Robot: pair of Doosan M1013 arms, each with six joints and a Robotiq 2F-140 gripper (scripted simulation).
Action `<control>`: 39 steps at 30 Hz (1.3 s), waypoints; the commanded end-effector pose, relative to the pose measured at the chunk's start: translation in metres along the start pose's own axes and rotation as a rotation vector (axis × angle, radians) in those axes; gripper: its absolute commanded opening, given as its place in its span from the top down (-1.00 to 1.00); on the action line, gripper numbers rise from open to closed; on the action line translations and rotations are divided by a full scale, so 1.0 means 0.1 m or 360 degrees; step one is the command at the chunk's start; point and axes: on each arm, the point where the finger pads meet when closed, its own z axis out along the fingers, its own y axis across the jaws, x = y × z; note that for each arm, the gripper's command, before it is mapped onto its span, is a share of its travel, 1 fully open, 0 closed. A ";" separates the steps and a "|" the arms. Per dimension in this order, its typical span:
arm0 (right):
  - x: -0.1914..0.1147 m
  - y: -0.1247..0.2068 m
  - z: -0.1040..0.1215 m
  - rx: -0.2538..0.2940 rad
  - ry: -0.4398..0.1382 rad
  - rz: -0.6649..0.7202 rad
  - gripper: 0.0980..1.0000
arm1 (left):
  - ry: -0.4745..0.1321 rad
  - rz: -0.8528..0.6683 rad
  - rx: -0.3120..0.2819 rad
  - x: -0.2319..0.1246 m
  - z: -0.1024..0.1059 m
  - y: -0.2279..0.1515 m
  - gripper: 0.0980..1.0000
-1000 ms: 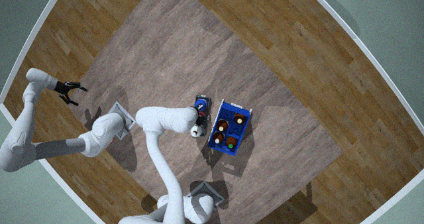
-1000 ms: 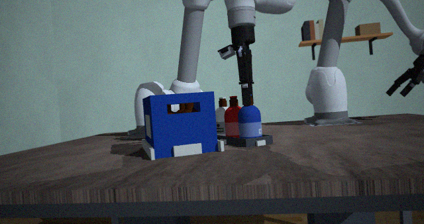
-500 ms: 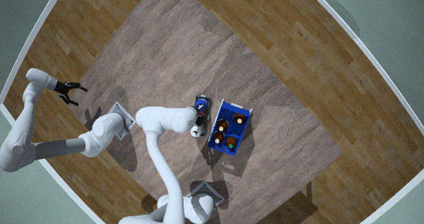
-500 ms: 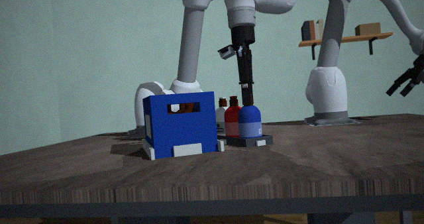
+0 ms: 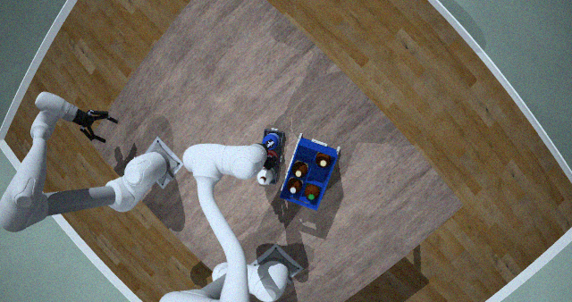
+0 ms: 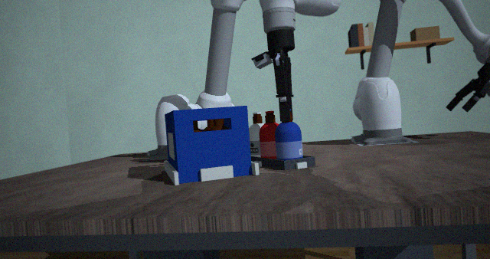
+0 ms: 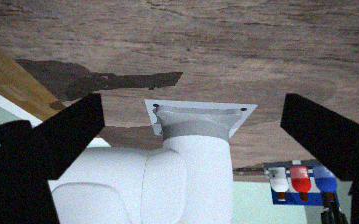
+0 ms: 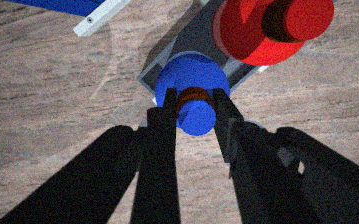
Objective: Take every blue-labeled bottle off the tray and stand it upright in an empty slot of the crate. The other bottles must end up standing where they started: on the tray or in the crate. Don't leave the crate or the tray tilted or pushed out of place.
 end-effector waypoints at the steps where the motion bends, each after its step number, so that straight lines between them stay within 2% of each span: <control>1: 0.00 0.00 -0.01 0.0000 -0.0002 0.0000 1.00 | 0.0001 0.0000 0.0000 0.00 0.00 0.00 -1.00; 25: 0.00 0.00 -0.01 0.0000 -0.0002 0.0000 1.00 | 0.0001 0.0000 0.0000 0.00 0.00 0.00 -1.00; 39: 0.00 0.00 -0.11 0.0000 -0.0002 0.0000 1.00 | 0.0001 0.0000 0.0000 0.00 0.00 0.00 -1.00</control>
